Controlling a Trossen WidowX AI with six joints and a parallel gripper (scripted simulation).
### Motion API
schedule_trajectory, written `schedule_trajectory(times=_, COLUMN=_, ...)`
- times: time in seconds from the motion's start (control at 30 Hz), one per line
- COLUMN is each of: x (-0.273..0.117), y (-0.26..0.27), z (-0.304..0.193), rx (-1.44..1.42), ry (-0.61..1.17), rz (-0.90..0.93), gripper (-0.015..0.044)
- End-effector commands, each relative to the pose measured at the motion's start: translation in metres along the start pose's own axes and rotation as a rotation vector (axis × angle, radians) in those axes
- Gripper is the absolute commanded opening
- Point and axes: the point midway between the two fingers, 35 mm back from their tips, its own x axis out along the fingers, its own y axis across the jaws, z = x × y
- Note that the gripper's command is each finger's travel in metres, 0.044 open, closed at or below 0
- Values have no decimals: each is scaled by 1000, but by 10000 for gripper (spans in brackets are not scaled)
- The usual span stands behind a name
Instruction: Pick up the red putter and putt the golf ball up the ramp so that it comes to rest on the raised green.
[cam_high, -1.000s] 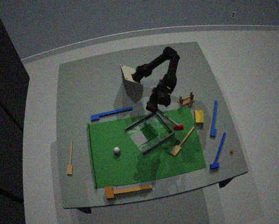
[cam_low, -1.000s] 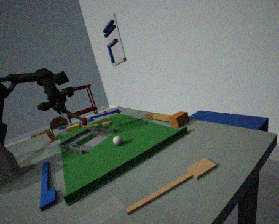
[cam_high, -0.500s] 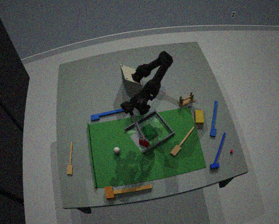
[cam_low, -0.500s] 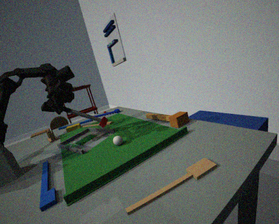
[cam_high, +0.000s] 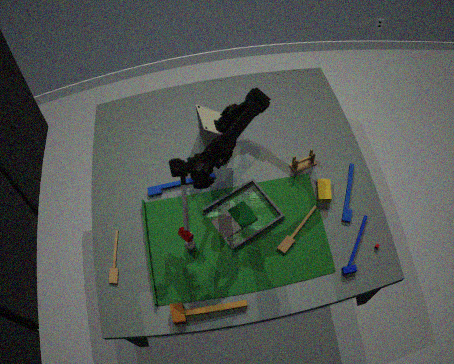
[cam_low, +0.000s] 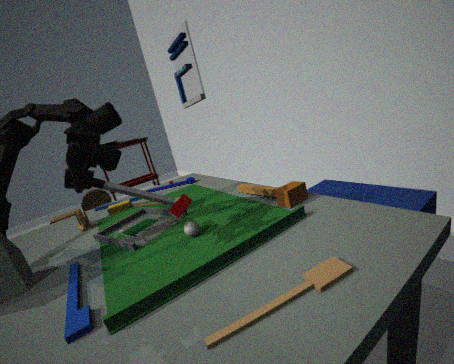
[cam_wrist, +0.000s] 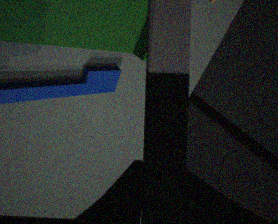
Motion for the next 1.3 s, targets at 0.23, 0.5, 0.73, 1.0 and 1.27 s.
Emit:
schedule_trajectory(times=0.23, x=18, y=-6, z=14, rx=17, ry=-6, rz=-21, gripper=0)
schedule_trajectory(times=0.5, x=42, y=-6, z=27, rx=17, ry=-7, rz=-22, gripper=0)
schedule_trajectory(times=0.73, x=49, y=-7, z=32, rx=18, ry=-7, rz=-22, gripper=0)
schedule_trajectory(times=1.0, x=60, y=-7, z=39, rx=18, ry=-8, rz=-22, gripper=0)
schedule_trajectory(times=1.27, x=71, y=-7, z=45, rx=18, ry=-8, rz=-22, gripper=0)
